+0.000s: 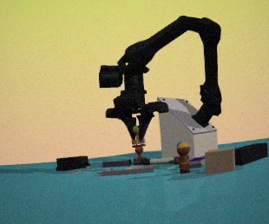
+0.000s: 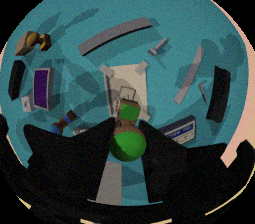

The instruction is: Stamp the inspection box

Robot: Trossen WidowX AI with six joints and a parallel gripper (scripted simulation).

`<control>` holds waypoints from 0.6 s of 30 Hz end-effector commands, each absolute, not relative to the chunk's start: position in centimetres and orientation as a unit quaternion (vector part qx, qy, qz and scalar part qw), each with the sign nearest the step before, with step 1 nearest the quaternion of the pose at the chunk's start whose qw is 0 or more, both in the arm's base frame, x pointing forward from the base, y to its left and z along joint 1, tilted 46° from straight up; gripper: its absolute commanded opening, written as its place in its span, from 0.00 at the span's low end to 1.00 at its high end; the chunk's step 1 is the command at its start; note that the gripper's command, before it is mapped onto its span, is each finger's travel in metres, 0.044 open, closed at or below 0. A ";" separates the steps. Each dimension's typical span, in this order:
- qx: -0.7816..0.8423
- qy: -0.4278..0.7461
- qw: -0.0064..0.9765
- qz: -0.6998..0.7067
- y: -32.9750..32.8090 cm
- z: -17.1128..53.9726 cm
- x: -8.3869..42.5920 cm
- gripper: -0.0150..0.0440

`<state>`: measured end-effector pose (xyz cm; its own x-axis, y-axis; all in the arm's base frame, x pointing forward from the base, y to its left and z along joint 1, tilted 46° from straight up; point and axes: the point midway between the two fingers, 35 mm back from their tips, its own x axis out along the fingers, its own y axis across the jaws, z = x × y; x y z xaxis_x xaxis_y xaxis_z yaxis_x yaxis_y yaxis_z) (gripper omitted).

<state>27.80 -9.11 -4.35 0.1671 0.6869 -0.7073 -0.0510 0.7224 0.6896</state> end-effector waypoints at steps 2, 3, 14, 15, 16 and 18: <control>0.263 0.591 0.717 0.259 -9.6 -3.9 27.8 0.25; 0.263 0.591 0.717 0.259 -9.7 -3.9 28.0 0.25; 0.262 0.591 0.718 0.259 -12.0 -5.1 30.8 0.25; 0.261 0.591 0.718 0.259 -12.2 -5.2 31.1 0.25; 0.261 0.591 0.718 0.260 -12.4 -5.4 31.3 0.25; 0.261 0.590 0.718 0.260 -12.8 -5.6 31.8 0.25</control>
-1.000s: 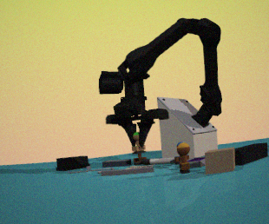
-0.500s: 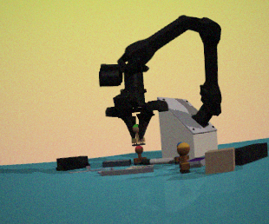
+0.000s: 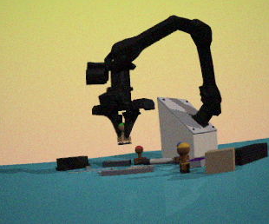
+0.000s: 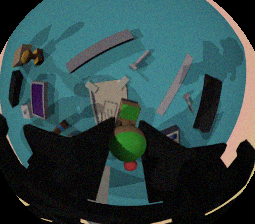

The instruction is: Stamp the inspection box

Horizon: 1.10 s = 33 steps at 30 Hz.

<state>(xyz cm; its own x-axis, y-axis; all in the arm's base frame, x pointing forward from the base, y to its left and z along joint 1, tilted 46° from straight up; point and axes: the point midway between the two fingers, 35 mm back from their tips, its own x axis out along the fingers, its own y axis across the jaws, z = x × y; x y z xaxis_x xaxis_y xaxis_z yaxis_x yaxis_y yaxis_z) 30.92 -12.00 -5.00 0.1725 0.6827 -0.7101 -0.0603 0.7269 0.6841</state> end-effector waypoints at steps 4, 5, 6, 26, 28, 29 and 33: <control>0.261 0.590 0.719 0.260 -13.5 -6.2 32.8 0.25; 0.260 0.590 0.719 0.260 -13.7 -6.3 33.0 0.25; 0.260 0.590 0.719 0.260 -13.9 -6.4 33.2 0.25; 0.259 0.589 0.720 0.260 -15.7 -8.7 35.9 0.25; 0.259 0.589 0.720 0.260 -15.5 -8.9 36.0 0.25; 0.259 0.589 0.720 0.260 -15.4 -9.0 36.1 0.25; 0.259 0.589 0.720 0.260 -14.9 -9.5 36.2 0.25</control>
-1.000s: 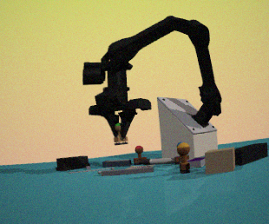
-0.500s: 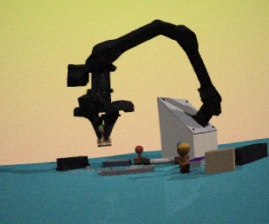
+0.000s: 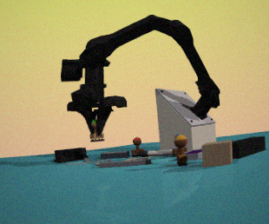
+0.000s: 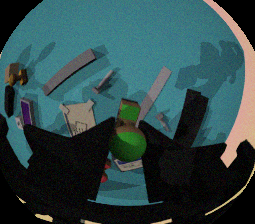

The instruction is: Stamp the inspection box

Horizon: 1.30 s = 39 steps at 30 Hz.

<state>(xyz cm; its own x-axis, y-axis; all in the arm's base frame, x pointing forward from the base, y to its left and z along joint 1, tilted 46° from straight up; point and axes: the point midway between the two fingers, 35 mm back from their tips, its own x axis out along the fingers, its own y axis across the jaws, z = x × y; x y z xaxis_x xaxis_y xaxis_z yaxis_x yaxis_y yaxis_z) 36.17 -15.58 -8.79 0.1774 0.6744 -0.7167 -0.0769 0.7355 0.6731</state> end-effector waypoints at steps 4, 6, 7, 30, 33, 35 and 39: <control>0.259 0.589 0.720 0.260 -14.5 -10.0 36.3 0.25; 0.259 0.589 0.720 0.260 -14.2 -10.2 36.4 0.25; 0.259 0.589 0.720 0.260 -14.1 -10.3 36.4 0.25; 0.259 0.589 0.720 0.261 -11.4 -12.9 36.9 0.25; 0.260 0.589 0.720 0.261 -11.1 -13.1 36.9 0.25; 0.260 0.589 0.720 0.261 -11.1 -13.1 36.9 0.25; 0.254 0.588 0.722 0.261 -11.4 -12.9 37.0 0.30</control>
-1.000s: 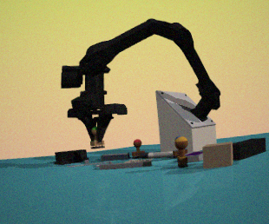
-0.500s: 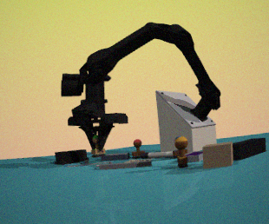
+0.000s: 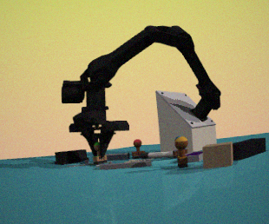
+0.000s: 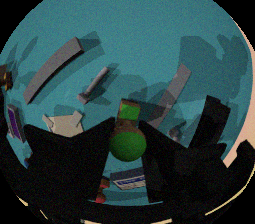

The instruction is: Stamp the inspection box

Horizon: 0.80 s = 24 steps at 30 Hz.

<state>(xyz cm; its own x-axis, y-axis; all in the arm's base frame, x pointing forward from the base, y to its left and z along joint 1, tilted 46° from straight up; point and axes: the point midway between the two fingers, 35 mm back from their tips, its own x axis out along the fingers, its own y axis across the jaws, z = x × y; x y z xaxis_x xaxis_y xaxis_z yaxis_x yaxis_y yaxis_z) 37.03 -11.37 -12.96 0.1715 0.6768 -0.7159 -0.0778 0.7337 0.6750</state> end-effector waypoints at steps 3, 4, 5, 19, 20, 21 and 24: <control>0.254 0.588 0.722 0.261 -11.4 -12.9 37.0 0.43; 0.254 0.588 0.722 0.261 -11.4 -12.9 37.0 0.48; 0.254 0.588 0.722 0.261 -11.4 -12.9 37.0 0.52; 0.257 0.590 0.720 0.259 -18.7 -5.9 35.5 0.69; 0.258 0.590 0.720 0.260 -19.3 -5.2 35.2 0.69; 0.258 0.590 0.720 0.260 -19.6 -4.9 35.1 0.69; 0.258 0.590 0.720 0.260 -19.6 -4.8 35.0 0.69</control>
